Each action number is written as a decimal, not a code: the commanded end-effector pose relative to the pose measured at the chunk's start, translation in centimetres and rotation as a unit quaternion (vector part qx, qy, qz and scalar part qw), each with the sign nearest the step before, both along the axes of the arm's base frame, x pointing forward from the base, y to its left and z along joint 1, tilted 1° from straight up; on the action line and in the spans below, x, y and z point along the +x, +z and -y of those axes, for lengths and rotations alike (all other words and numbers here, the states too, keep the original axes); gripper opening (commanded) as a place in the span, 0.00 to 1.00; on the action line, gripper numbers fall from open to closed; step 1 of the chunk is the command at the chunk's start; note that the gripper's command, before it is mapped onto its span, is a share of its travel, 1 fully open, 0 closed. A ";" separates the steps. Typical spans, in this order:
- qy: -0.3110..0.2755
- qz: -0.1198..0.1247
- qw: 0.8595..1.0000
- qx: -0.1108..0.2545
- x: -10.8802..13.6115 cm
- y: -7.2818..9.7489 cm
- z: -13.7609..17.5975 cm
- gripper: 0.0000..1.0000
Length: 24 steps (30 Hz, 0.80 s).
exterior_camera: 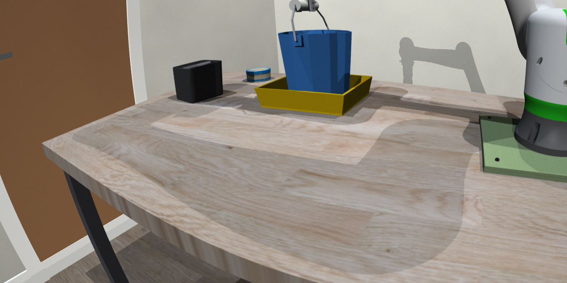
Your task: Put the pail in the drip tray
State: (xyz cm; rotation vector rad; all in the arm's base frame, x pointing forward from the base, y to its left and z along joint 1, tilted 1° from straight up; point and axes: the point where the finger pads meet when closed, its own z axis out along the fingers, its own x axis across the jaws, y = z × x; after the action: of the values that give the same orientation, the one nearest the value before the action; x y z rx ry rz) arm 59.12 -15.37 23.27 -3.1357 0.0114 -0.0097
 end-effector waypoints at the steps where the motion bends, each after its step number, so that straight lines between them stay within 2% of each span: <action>1: 0.000 0.001 1.000 -0.001 0.0 0.2 0.0 0.00; 18: 0.000 0.001 1.000 -0.001 0.0 0.2 0.0 0.00; 19: 0.000 0.001 1.000 -0.001 0.0 0.2 0.0 1.00; 24: 0.000 0.001 1.000 -0.001 0.0 0.2 0.0 1.00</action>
State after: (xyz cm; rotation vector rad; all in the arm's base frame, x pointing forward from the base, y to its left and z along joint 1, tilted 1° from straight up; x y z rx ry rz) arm 59.12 -15.37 23.28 -3.1358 0.0113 -0.0101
